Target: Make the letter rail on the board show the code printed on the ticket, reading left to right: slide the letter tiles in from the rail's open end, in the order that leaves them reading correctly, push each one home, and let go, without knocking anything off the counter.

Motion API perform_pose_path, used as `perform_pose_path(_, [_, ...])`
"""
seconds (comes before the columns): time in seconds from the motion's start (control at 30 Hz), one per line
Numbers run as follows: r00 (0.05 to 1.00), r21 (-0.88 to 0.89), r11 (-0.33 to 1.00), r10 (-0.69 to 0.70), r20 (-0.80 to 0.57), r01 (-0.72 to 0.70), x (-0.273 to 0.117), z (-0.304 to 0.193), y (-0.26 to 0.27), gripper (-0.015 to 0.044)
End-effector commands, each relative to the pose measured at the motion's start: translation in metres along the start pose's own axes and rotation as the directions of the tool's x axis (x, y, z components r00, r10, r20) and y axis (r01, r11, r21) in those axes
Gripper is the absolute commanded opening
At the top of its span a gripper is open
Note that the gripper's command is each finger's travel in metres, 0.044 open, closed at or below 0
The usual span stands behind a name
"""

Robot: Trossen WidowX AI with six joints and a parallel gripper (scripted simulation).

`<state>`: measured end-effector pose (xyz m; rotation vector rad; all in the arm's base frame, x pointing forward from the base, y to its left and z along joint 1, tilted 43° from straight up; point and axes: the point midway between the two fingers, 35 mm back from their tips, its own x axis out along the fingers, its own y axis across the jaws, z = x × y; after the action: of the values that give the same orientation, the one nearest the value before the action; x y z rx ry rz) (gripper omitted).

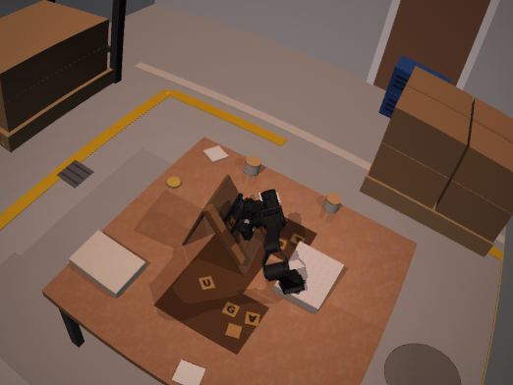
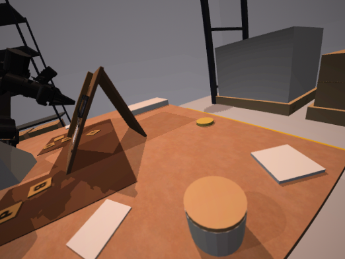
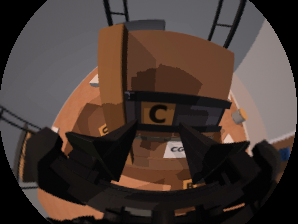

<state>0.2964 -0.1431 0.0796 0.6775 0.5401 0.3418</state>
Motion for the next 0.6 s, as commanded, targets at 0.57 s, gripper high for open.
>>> perform_pose_path(0.57, [1.000, -0.005, 1.000, 0.000, 0.004, 0.000, -0.0123, -0.0023, -0.0002, 0.0295])
